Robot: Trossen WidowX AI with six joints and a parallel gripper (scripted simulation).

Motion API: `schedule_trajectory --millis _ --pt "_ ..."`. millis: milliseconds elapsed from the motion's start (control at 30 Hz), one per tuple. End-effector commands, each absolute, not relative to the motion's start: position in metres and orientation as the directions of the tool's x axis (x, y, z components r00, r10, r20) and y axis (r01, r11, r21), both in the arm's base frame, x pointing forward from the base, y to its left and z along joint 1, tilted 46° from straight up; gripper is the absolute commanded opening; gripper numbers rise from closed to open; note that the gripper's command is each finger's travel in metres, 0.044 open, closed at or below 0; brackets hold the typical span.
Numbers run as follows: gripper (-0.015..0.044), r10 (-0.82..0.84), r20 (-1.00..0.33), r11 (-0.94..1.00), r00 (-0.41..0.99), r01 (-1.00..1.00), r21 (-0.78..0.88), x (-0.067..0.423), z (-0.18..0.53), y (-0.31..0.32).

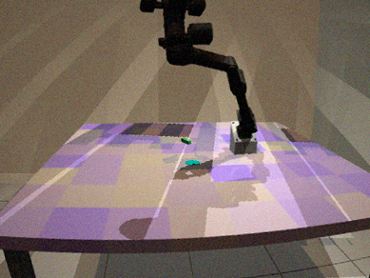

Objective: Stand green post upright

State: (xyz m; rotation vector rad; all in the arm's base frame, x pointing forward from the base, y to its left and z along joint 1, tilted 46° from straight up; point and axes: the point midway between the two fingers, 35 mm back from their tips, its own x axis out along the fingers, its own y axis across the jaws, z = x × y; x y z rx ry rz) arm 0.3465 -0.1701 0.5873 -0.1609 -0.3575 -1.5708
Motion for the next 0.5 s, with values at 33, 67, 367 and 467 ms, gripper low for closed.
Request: schedule_trajectory --millis 33,67,367,467 --pt "0.0347 -0.943 0.33 0.003 -0.034 0.994 0.111 0.35 0.586 -0.172" --pt "0.0321 -0.94 0.34 0.003 -0.029 0.996 0.093 0.355 0.585 -0.174" --pt "0.0233 -0.905 0.421 0.018 0.063 0.994 -0.109 0.406 0.563 -0.2" --pt "0.0233 -0.895 0.433 0.03 0.105 0.984 -0.178 0.424 0.551 -0.21"
